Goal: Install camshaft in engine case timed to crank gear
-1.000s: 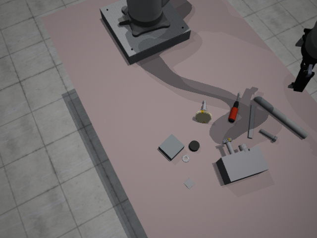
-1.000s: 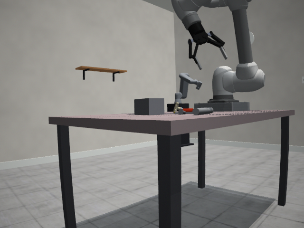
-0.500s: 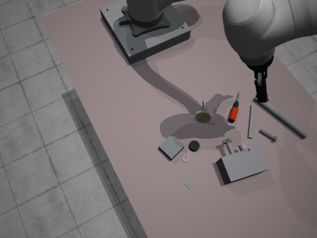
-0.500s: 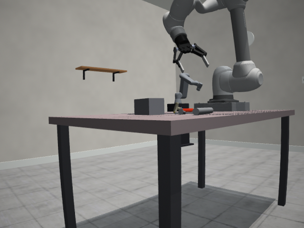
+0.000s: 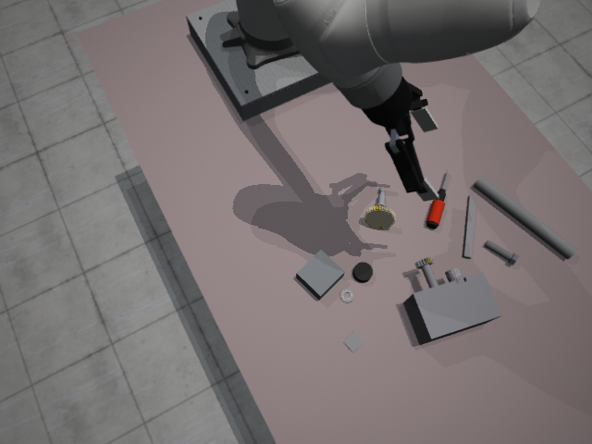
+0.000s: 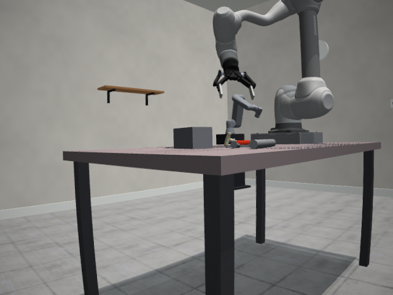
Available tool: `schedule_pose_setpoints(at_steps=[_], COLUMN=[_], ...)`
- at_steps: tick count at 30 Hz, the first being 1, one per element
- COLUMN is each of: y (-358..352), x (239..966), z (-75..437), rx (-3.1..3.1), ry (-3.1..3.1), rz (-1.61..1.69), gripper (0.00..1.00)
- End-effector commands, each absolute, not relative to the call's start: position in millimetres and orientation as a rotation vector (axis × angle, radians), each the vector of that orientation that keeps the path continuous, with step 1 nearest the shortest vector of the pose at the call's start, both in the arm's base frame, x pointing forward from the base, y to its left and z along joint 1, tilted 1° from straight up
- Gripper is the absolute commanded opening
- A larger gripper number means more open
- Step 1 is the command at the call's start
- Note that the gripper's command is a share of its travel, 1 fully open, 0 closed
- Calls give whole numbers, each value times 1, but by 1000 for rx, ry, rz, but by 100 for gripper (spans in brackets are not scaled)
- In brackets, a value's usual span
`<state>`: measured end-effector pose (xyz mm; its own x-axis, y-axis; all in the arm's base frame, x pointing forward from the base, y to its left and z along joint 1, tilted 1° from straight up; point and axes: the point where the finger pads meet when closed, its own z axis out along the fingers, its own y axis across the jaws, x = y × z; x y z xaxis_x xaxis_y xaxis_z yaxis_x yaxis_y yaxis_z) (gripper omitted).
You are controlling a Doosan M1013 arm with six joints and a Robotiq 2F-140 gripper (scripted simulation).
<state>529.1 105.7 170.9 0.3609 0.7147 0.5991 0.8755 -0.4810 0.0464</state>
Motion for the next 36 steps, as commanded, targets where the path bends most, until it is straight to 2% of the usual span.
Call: schedule_pose_setpoints(at_steps=[1, 11, 30, 36], y=[77, 14, 5, 5], x=[519, 485, 479, 479], z=[165, 144, 133, 113], rx=[-2356, -2469, -2489, -2489], ry=[-1435, -1504, -1516, -1516], rz=[-931, -1089, -1096, -1096], gripper=[100, 100, 100, 100])
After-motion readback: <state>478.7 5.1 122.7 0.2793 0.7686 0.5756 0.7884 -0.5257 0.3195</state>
